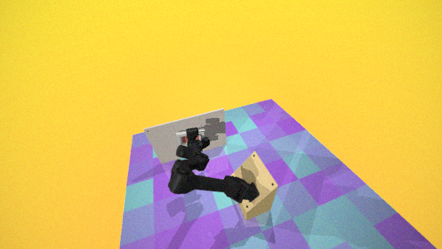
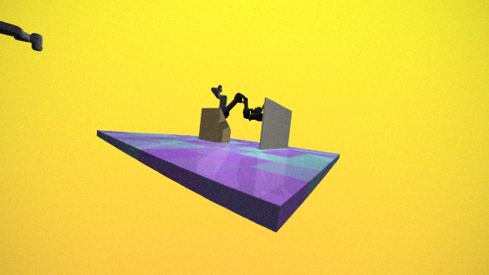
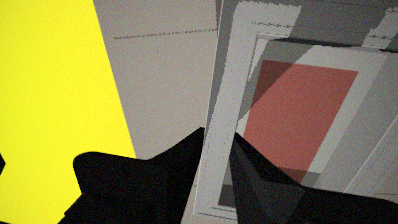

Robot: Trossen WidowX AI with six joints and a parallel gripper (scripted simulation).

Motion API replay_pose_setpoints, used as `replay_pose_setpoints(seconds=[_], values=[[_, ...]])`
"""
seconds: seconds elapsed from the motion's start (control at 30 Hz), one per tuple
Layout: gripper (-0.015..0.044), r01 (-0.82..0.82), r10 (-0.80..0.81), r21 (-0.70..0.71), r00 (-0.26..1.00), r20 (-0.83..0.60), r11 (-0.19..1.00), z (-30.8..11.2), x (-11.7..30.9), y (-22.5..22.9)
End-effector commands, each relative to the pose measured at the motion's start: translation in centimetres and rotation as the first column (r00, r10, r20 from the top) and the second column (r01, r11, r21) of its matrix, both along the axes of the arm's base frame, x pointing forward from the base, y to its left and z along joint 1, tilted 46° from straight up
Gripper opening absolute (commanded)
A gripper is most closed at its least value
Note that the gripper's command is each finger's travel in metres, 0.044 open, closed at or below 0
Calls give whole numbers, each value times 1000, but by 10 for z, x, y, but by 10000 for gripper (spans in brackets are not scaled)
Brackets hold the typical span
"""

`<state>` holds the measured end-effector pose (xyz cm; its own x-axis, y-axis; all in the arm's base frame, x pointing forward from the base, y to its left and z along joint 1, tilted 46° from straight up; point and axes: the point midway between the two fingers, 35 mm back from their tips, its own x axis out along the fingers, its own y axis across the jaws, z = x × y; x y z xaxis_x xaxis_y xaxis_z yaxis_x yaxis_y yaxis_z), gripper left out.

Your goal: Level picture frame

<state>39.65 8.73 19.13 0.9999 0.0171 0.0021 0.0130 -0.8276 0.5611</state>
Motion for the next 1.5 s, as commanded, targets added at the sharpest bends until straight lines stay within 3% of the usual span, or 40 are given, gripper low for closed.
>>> replay_pose_setpoints(seconds=[0.0, 1.0, 1.33, 1.47], values=[[0, -2, 2, -30, 1000, -1, 1000, 0, 0, 0], [0, -1, 1, -191, 1000, 1, 982, 1, 0, 0], [260, 1, -1, -166, 1000, 2, 986, 1, 0, 0], [260, 1, -1, -158, 1000, 2, 987, 1, -2, 0]])
